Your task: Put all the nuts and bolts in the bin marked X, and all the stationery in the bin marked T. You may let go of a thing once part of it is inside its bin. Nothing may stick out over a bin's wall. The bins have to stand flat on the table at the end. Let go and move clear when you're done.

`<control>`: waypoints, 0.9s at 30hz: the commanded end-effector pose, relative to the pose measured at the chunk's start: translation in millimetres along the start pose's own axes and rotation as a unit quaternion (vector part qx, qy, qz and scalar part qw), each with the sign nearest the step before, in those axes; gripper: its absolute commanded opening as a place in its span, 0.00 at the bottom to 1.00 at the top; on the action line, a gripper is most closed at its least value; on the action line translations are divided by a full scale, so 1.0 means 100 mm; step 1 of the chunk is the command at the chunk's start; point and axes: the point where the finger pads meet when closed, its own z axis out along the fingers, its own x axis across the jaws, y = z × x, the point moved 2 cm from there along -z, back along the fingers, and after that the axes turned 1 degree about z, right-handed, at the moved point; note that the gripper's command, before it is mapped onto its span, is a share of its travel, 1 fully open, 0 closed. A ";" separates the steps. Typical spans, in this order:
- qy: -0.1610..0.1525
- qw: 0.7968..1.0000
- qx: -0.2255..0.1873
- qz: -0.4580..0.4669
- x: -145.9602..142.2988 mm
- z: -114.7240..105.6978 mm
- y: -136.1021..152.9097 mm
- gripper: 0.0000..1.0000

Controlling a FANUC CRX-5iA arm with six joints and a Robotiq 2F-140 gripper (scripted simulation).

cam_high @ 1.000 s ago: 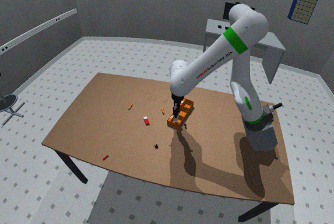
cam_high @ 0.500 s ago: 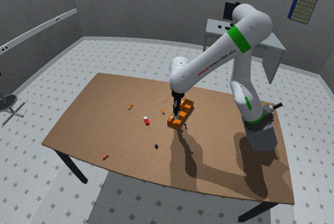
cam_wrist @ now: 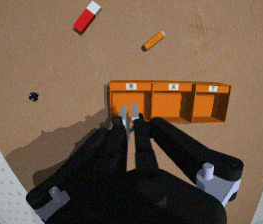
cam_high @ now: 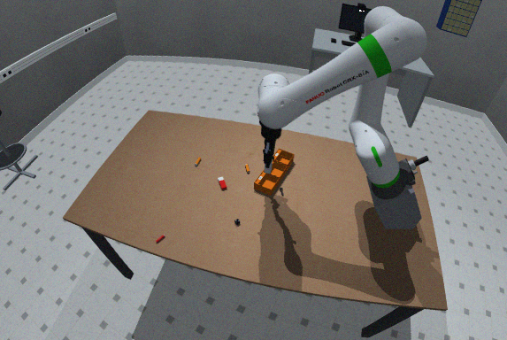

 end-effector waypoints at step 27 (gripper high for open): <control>-0.003 0.979 0.001 0.206 -0.22 -0.46 -0.77 0.31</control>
